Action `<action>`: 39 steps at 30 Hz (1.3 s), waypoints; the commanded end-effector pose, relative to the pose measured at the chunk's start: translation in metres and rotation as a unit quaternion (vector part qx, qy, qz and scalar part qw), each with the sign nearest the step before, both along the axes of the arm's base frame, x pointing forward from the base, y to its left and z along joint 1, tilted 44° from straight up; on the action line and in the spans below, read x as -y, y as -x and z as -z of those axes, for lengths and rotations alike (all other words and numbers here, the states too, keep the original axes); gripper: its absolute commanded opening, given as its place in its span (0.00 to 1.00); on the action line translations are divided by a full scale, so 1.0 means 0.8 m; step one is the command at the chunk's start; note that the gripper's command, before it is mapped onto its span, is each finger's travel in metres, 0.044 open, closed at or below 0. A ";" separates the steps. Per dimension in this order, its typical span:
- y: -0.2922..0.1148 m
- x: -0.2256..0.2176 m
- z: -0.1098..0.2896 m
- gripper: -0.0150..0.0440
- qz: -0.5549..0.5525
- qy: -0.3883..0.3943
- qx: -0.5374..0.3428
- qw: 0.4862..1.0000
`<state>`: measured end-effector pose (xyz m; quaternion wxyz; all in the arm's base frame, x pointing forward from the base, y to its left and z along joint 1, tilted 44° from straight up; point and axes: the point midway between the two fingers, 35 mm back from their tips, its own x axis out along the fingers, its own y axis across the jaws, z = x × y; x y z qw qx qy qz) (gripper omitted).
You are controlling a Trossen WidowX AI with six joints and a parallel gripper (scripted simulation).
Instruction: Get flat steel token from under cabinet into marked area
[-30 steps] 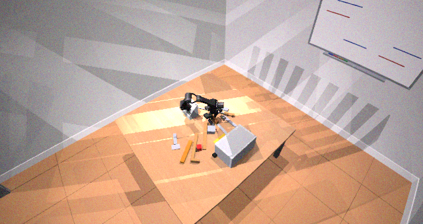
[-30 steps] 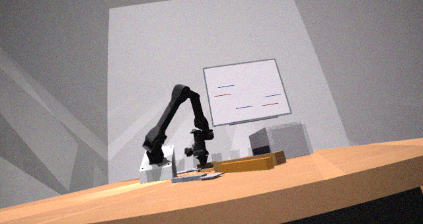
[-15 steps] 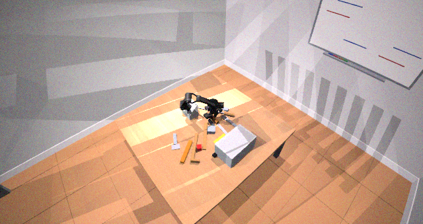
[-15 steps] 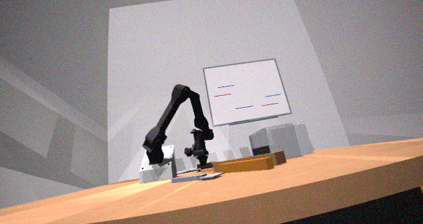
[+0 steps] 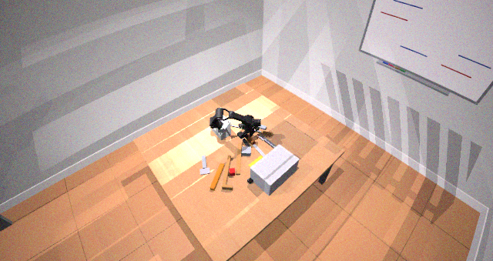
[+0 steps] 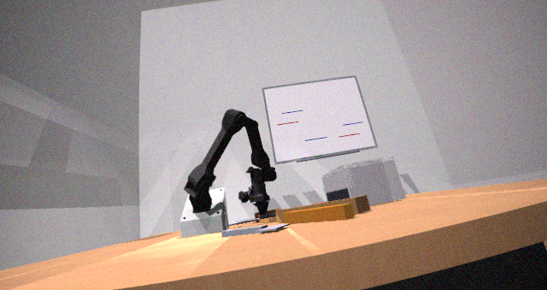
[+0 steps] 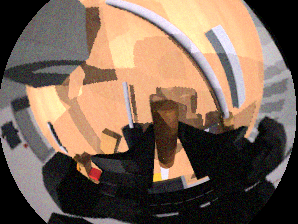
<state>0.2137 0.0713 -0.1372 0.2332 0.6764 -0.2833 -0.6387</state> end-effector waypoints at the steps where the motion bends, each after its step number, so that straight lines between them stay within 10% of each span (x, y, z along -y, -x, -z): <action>1: 0.000 -0.001 0.001 0.25 0.000 -0.002 0.000 1.000; 16: 0.000 -0.001 0.001 0.25 0.000 -0.002 0.000 1.000; 24: 0.000 0.000 0.000 0.59 0.000 0.000 0.000 1.000; 32: 0.000 0.000 0.000 0.51 0.000 0.000 0.000 1.000; 39: 0.000 -0.046 -0.046 0.71 -0.001 0.000 -0.005 1.000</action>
